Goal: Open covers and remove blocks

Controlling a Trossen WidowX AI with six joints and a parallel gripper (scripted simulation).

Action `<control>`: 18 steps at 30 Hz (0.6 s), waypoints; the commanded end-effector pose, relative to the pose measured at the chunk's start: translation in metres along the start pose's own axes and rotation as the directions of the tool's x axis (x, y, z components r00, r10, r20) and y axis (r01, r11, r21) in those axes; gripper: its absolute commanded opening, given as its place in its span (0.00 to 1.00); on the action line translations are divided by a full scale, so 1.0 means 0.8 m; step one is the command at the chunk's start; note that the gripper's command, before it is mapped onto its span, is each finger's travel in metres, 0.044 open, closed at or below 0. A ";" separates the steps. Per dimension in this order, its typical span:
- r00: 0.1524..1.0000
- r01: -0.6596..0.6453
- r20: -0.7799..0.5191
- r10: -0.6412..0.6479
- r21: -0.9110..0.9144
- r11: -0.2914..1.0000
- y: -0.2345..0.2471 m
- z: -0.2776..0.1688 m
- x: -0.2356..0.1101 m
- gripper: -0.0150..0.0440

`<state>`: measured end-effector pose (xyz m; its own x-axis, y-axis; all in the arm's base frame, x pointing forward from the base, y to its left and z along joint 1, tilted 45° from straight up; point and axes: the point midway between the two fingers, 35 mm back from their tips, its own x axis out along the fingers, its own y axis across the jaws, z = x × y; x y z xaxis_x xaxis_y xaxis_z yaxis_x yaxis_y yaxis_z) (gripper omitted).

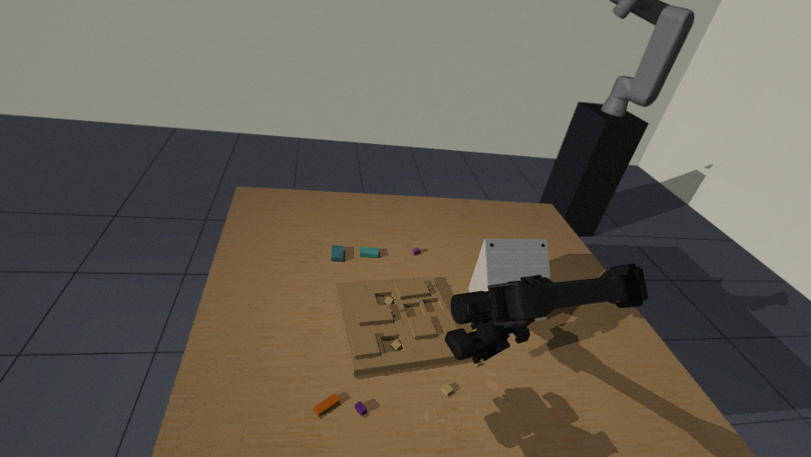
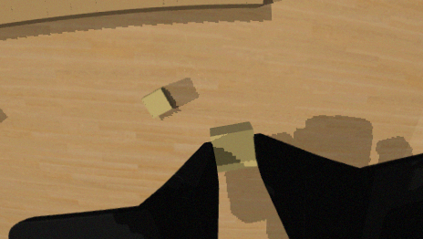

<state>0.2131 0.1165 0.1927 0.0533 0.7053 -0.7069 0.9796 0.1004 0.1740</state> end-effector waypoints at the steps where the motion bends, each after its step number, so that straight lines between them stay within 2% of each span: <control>1: 1.000 0.005 0.006 -0.005 0.008 1.000 0.000 0.002 0.008 0.39; 18: 1.000 0.005 0.010 -0.005 0.007 1.000 0.002 0.004 0.042 0.39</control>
<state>0.2177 0.1361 0.1718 0.0532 0.7016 -0.7106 0.9792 0.1029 0.1749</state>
